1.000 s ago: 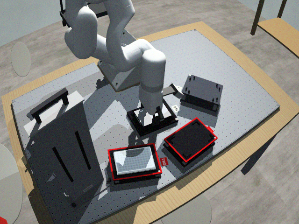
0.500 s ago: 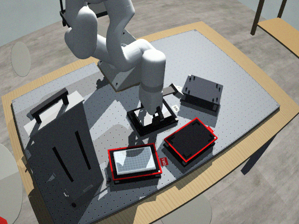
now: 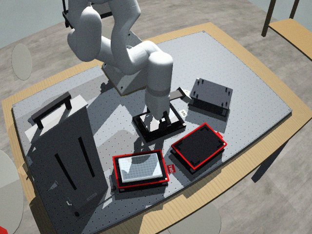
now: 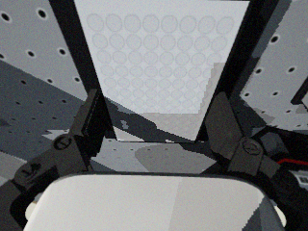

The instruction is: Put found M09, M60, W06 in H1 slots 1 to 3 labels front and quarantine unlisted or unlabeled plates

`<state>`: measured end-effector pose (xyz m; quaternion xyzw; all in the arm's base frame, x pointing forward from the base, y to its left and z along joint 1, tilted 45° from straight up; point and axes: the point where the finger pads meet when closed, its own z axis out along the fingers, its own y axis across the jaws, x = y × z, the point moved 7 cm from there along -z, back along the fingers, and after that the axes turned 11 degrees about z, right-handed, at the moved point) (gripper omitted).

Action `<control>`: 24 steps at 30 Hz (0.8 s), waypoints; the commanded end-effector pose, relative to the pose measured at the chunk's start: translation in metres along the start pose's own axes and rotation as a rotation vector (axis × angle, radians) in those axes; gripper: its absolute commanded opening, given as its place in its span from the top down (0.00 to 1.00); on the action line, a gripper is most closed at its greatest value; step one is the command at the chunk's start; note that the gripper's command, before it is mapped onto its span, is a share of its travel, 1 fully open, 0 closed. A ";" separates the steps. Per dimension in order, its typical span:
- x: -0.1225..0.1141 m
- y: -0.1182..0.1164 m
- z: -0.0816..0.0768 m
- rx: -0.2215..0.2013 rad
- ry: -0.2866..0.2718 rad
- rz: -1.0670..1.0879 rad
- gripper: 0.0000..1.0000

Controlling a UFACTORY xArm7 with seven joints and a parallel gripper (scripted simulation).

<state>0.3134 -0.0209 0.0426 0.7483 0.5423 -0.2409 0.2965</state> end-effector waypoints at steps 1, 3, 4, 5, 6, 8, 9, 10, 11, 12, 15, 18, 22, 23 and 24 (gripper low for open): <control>0.001 0.001 -0.001 -0.002 0.002 0.000 1.00; 0.001 0.001 -0.002 -0.002 0.002 0.000 1.00; 0.001 0.001 -0.002 -0.002 0.002 0.000 1.00; 0.001 0.001 -0.003 -0.002 0.002 0.000 1.00; 0.001 0.001 -0.004 -0.002 0.002 0.000 1.00; 0.001 0.001 -0.004 -0.002 0.002 0.000 1.00; 0.001 0.001 -0.004 -0.002 0.002 0.000 1.00; 0.001 0.001 -0.005 -0.002 0.002 0.000 1.00; 0.001 0.001 -0.006 -0.002 0.002 0.000 1.00; 0.001 0.001 -0.006 -0.002 0.002 0.000 1.00; 0.001 0.001 -0.008 -0.002 0.002 0.000 1.00; 0.001 0.001 -0.010 -0.002 0.002 0.000 1.00; 0.001 0.001 -0.013 -0.002 0.002 0.000 1.00; 0.001 0.001 -0.014 -0.002 0.002 0.000 1.00; 0.001 0.001 -0.014 -0.002 0.002 0.000 1.00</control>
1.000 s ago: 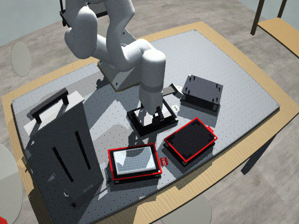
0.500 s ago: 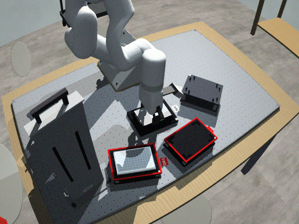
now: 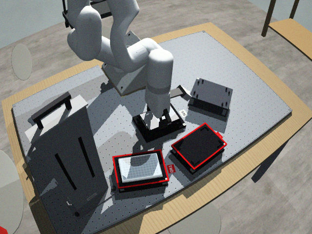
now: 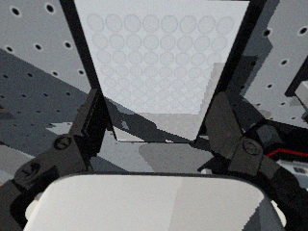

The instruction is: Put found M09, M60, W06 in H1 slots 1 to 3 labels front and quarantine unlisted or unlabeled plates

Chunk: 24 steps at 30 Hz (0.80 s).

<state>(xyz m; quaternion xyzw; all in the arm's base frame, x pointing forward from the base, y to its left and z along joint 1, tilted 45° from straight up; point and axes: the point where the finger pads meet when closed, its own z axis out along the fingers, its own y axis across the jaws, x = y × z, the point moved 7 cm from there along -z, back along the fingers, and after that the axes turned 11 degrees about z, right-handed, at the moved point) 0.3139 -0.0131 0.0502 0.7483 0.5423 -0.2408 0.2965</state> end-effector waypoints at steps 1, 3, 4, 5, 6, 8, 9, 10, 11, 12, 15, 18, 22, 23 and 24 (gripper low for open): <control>0.001 0.001 -0.003 -0.002 0.002 0.000 1.00; 0.001 0.001 -0.004 -0.002 0.002 0.000 1.00; 0.001 0.001 -0.005 -0.002 0.002 0.000 1.00; 0.001 0.001 -0.005 -0.002 0.002 0.000 1.00; 0.001 0.001 -0.006 -0.002 0.002 0.000 1.00; 0.001 0.001 -0.007 -0.002 0.002 0.000 1.00; 0.001 0.001 -0.008 -0.002 0.002 0.000 1.00; 0.001 0.001 -0.009 -0.002 0.002 0.000 1.00; 0.001 0.001 -0.009 -0.002 0.002 0.000 1.00; 0.001 0.001 -0.010 -0.002 0.002 0.000 1.00; 0.001 0.001 -0.012 -0.002 0.002 0.000 1.00; 0.001 0.001 -0.013 -0.002 0.002 0.000 1.00; 0.001 0.001 -0.015 -0.002 0.002 0.000 1.00; 0.001 0.001 -0.016 -0.002 0.002 0.000 1.00; 0.001 0.001 -0.017 -0.002 0.002 0.000 1.00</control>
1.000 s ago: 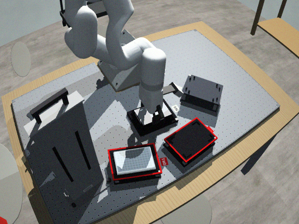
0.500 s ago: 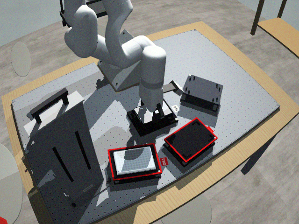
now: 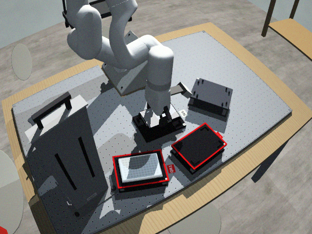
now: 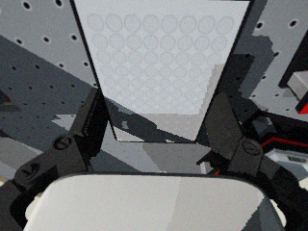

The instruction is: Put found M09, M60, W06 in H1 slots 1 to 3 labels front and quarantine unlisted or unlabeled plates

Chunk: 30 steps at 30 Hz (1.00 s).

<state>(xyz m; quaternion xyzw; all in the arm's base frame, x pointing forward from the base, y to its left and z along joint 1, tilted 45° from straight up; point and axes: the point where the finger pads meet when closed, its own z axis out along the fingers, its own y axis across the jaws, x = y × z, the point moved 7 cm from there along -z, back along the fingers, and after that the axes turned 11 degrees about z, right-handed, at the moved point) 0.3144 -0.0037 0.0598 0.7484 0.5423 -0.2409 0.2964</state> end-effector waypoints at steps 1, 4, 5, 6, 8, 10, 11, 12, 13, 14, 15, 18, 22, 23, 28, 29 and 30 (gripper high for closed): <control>0.001 0.001 -0.004 -0.003 0.002 0.000 1.00; 0.001 0.001 -0.006 -0.003 0.002 0.000 1.00; 0.001 0.001 -0.007 -0.003 0.002 0.000 1.00; 0.001 0.001 -0.007 -0.003 0.002 0.000 1.00; 0.001 0.001 -0.007 -0.003 0.002 0.000 1.00; 0.001 0.001 -0.007 -0.003 0.002 0.000 1.00; 0.001 0.001 -0.007 -0.003 0.002 0.000 1.00; 0.001 0.001 -0.007 -0.003 0.002 0.000 1.00; 0.001 0.001 -0.007 -0.003 0.002 0.000 1.00; 0.001 0.001 -0.007 -0.003 0.002 0.000 1.00; 0.001 0.001 -0.007 -0.003 0.002 0.000 1.00; 0.001 0.001 -0.009 -0.003 0.002 0.000 1.00; 0.001 0.001 -0.012 -0.003 0.002 0.000 1.00; 0.001 0.001 -0.013 -0.003 0.002 0.000 1.00; 0.001 0.001 -0.015 -0.003 0.002 0.000 1.00; 0.001 0.001 -0.015 -0.003 0.002 0.000 1.00; 0.001 0.001 -0.016 -0.003 0.002 0.000 1.00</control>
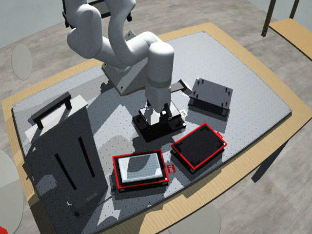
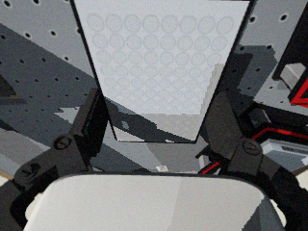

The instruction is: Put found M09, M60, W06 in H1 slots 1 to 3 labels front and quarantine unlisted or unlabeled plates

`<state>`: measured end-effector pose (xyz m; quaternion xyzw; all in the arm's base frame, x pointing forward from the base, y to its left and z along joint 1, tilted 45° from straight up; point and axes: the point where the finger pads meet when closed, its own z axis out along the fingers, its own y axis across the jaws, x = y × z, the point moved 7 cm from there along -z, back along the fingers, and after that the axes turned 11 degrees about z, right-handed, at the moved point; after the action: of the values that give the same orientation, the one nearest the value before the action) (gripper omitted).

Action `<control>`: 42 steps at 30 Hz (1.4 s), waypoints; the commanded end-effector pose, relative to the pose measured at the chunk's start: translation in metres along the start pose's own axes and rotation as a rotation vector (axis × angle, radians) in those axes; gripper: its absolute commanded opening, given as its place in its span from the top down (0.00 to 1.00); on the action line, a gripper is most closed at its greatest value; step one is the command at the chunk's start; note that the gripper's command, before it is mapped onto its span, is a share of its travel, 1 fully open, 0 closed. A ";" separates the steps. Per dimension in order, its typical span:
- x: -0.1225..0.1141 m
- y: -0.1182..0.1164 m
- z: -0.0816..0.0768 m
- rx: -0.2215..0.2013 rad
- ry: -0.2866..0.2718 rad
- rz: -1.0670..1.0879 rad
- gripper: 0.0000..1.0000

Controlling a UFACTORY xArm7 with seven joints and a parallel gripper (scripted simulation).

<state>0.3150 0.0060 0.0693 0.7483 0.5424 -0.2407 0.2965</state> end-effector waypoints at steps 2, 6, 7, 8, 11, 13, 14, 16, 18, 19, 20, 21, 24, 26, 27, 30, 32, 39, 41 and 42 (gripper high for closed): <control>0.001 0.001 -0.004 -0.002 0.002 0.000 1.00; 0.001 0.001 -0.006 -0.002 0.002 0.000 1.00; 0.001 0.001 -0.007 -0.002 0.002 0.000 1.00; 0.001 0.001 -0.008 -0.002 0.002 0.000 1.00; 0.001 0.001 -0.010 -0.002 0.002 0.000 1.00; 0.001 0.001 -0.011 -0.002 0.002 0.000 1.00; 0.001 0.001 -0.012 -0.002 0.002 0.000 1.00; 0.001 0.001 -0.012 -0.002 0.002 0.000 1.00; 0.001 0.001 -0.013 -0.002 0.002 0.000 1.00; 0.001 0.001 -0.014 -0.002 0.002 0.000 1.00; 0.001 0.001 -0.015 -0.002 0.002 0.000 1.00; 0.001 0.001 -0.015 -0.002 0.002 0.000 1.00; 0.001 0.001 -0.017 -0.002 0.002 0.000 1.00; 0.001 0.001 -0.019 -0.002 0.002 0.000 1.00; 0.001 0.001 -0.019 -0.002 0.002 0.000 1.00; 0.001 0.001 -0.021 -0.002 0.002 0.000 1.00; 0.001 0.001 -0.022 -0.002 0.002 0.000 1.00; 0.001 0.001 -0.023 -0.002 0.002 0.000 1.00; 0.001 0.001 -0.023 -0.002 0.002 0.000 1.00; 0.001 0.001 -0.023 -0.002 0.002 0.000 1.00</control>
<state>0.3158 0.0214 0.0849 0.7483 0.5423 -0.2408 0.2965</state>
